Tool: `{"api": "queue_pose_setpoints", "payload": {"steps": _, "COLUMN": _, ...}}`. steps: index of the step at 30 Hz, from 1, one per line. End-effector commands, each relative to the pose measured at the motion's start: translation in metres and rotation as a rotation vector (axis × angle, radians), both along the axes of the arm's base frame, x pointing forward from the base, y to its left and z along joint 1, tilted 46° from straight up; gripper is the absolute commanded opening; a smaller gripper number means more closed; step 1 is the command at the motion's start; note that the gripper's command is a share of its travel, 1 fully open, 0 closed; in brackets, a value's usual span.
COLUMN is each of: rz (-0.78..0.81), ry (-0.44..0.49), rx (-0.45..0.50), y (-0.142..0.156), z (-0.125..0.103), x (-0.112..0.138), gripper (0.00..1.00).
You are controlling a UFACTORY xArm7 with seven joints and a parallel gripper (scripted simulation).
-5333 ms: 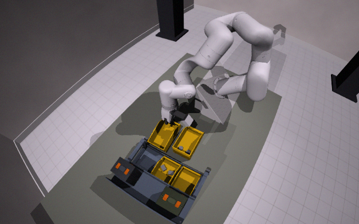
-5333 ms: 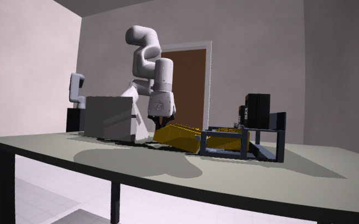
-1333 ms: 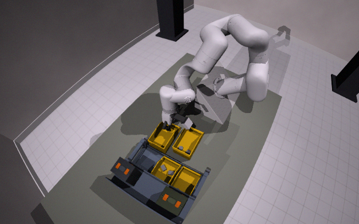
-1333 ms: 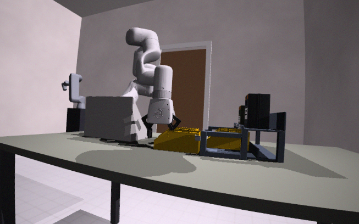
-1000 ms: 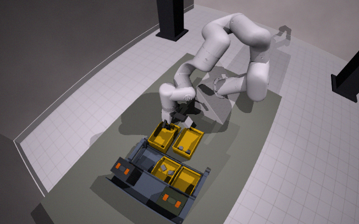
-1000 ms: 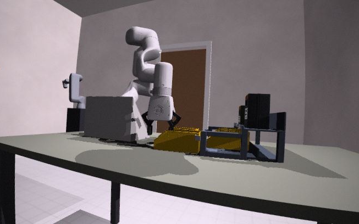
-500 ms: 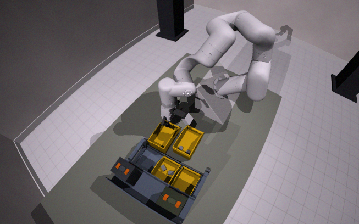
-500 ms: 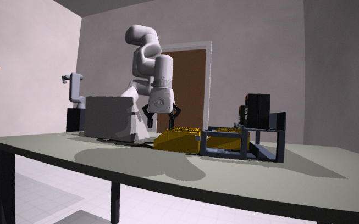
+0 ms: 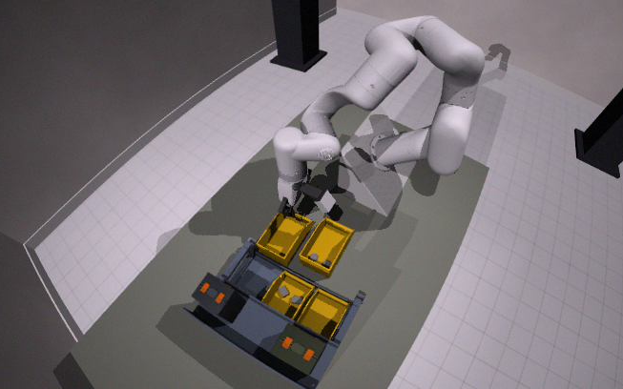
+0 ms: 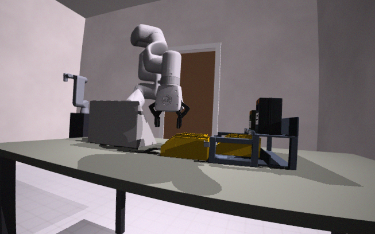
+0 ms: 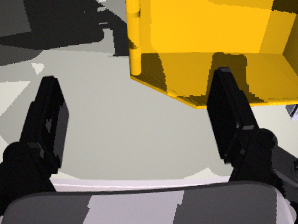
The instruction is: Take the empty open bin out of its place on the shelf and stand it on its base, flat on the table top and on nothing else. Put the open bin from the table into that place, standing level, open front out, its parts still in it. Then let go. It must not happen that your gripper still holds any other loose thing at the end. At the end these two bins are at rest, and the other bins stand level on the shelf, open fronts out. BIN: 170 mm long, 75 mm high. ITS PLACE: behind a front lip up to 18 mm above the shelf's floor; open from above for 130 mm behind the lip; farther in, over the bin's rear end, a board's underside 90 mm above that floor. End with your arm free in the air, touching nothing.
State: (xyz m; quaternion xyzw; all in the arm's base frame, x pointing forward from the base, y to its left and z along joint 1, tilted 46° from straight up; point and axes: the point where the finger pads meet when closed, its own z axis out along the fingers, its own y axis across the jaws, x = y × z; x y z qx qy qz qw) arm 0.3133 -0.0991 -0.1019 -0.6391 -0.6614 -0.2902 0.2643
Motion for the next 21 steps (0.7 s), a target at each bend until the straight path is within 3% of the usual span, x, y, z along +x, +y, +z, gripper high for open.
{"api": "queue_pose_setpoints", "payload": {"steps": 1, "rz": -0.002, "ry": -0.001, "rx": -0.003, "y": -0.0053, "z": 0.0036, "x": 0.0007, "gripper": 0.95}}
{"api": "queue_pose_setpoints", "payload": {"steps": 14, "rz": -0.002, "ry": -0.001, "rx": -0.003, "y": -0.0079, "z": 0.0061, "x": 0.0006, "gripper": 0.95}}
{"api": "queue_pose_setpoints", "payload": {"steps": 15, "rz": -0.002, "ry": -0.001, "rx": -0.003, "y": -0.0079, "z": 0.0061, "x": 0.0006, "gripper": 0.0}}
{"api": "queue_pose_setpoints", "payload": {"steps": 21, "rz": -0.002, "ry": -0.001, "rx": -0.003, "y": -0.0079, "z": 0.0061, "x": 0.0006, "gripper": 0.0}}
